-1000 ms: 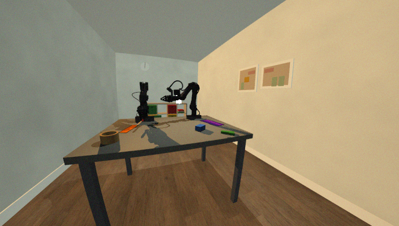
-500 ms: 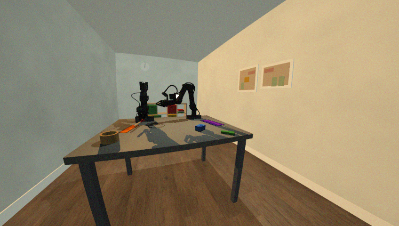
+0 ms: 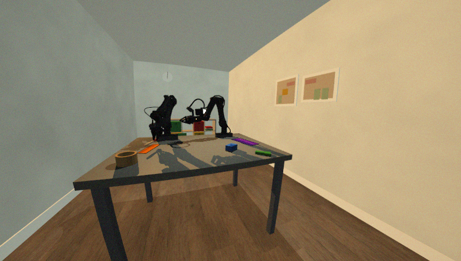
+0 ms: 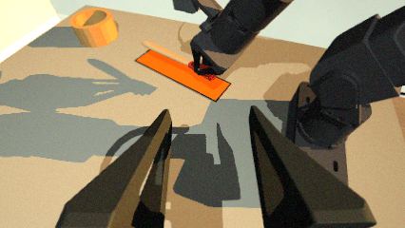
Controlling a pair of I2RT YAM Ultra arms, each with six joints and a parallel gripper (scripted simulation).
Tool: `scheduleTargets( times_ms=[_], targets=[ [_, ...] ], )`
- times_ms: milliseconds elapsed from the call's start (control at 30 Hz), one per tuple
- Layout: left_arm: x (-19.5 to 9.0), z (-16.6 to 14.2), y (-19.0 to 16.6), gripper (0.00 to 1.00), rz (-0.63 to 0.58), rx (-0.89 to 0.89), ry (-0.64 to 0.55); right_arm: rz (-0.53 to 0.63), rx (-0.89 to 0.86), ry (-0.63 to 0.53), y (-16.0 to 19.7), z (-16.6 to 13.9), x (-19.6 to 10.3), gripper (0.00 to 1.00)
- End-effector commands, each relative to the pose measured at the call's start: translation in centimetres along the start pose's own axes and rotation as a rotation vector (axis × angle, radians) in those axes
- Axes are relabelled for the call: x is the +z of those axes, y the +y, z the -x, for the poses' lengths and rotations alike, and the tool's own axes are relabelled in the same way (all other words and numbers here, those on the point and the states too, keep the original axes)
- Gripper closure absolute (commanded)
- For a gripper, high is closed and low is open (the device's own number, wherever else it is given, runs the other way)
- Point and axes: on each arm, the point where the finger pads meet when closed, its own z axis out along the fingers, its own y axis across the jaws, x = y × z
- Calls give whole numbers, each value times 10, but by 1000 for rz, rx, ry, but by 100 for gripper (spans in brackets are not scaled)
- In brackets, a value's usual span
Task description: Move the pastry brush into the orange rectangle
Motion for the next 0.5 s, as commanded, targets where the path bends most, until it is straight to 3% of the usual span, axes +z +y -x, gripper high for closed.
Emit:
scheduleTargets(
  times_ms=[0, 467],
  targets=[
    [5, 19, -8, 43, -18, 3, -49, 33, -29, -31, -5, 10, 3, 81],
    [5, 19, -8, 43, -18, 3, -49, 14, 3, -25, -11, 14, 5, 81]
  ],
)
